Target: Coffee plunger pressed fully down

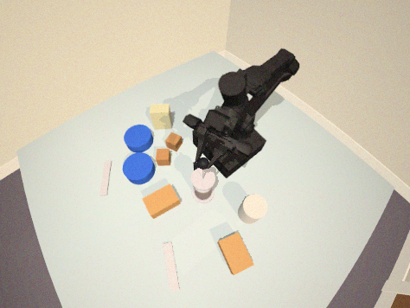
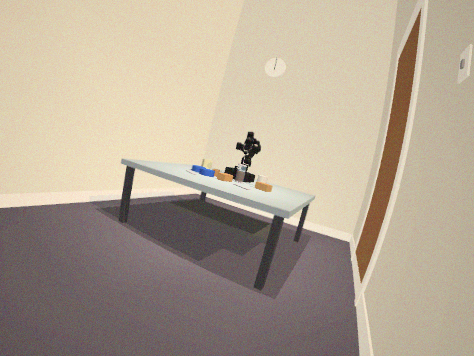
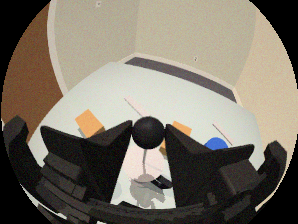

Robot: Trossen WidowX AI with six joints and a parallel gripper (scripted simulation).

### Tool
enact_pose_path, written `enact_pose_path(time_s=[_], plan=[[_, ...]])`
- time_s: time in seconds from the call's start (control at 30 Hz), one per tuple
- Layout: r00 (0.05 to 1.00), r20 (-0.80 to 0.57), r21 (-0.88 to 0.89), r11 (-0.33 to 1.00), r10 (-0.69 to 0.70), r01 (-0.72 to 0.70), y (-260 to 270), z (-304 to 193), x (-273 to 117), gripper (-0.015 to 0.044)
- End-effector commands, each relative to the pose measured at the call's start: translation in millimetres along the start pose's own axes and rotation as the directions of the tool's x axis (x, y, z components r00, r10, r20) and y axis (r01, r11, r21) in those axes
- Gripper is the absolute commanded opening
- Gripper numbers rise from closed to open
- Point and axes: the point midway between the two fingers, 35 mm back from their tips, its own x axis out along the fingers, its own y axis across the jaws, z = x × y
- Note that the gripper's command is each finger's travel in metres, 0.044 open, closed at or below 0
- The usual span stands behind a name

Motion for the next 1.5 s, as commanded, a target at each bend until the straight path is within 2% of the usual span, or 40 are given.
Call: enact_pose_path(time_s=[0.0, 1.1, 1.47], plan=[[1.000, -0.029, 0.005, 1.000, -0.002, 0.002, -0.6, -16.5, 7.4, 0.0126], [1.000, -0.028, 0.005, 1.000, -0.002, 0.002, 0.4, -59.7, 38.8, 0.0126], [1.000, -0.028, 0.005, 1.000, -0.002, 0.002, 1.0, -57.5, 44.4, 0.0126]])
